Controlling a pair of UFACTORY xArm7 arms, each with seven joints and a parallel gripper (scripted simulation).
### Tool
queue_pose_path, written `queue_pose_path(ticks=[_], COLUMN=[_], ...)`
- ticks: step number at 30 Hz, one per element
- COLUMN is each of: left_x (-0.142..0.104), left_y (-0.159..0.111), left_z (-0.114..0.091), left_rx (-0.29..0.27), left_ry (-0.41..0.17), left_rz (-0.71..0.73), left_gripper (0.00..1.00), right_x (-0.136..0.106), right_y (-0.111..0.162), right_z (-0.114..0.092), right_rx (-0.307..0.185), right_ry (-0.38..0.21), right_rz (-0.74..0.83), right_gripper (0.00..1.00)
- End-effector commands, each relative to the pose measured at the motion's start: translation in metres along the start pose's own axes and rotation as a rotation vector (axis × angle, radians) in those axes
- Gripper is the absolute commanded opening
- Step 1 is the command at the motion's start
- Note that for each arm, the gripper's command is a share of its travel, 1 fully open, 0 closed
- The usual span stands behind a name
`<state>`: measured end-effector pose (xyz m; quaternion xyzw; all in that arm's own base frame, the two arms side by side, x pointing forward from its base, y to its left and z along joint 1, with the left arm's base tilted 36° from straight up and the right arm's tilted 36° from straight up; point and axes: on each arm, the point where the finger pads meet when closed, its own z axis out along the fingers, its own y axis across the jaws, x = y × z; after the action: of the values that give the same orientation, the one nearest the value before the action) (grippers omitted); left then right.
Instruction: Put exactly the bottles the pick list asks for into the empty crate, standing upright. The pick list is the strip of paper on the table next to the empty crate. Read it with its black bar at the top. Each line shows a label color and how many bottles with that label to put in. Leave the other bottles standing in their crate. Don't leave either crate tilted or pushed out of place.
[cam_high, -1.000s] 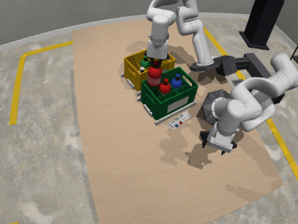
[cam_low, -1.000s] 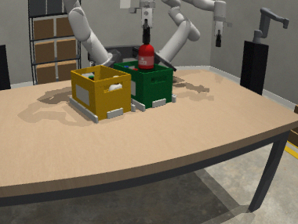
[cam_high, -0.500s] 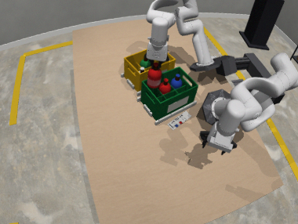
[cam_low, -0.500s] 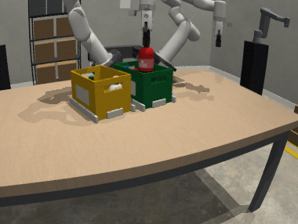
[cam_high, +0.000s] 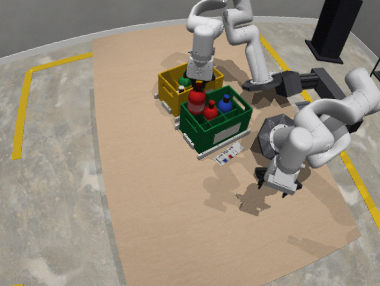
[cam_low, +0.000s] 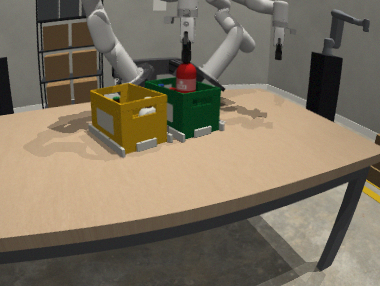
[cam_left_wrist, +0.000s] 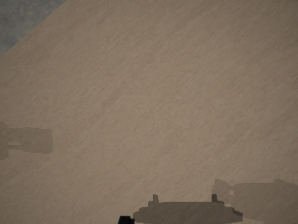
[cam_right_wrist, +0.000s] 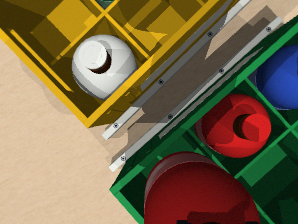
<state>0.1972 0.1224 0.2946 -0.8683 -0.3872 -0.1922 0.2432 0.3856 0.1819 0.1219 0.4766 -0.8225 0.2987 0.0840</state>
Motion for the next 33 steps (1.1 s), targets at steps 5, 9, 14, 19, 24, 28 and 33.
queue_pose_path(ticks=[5, 9, 14, 19, 24, 28, 33], left_x=[0.001, 0.001, 0.001, 0.001, 0.001, 0.001, 0.001], left_y=[0.000, 0.000, 0.000, 0.000, 0.000, 0.000, 0.000], left_z=[-0.001, -0.001, -0.001, -0.001, -0.001, -0.001, -0.001], left_rx=[-0.001, -0.001, -0.001, -0.001, -0.001, -0.001, -0.001], left_ry=[0.003, 0.003, 0.003, 0.003, 0.003, 0.003, 0.003], left_rz=[-0.001, -0.001, -0.001, -0.001, -0.001, -0.001, -0.001], left_gripper=[1.00, 1.00, 1.00, 1.00, 1.00, 1.00, 1.00], right_x=[-0.001, -0.001, -0.001, -0.002, -0.002, -0.002, -0.002], right_y=[0.000, 0.000, 0.000, 0.000, 0.000, 0.000, 0.000], right_z=[0.005, 0.009, 0.013, 0.017, 0.022, 0.026, 0.029], right_rx=[0.001, 0.001, 0.001, 0.001, 0.001, 0.001, 0.001], right_ry=[-0.005, -0.005, -0.005, -0.005, -0.005, -0.005, -0.005], right_rz=[-0.001, -0.001, -0.001, -0.001, -0.001, -0.001, -0.001], right_gripper=[0.00, 0.00, 0.00, 0.00, 0.00, 0.00, 0.00])
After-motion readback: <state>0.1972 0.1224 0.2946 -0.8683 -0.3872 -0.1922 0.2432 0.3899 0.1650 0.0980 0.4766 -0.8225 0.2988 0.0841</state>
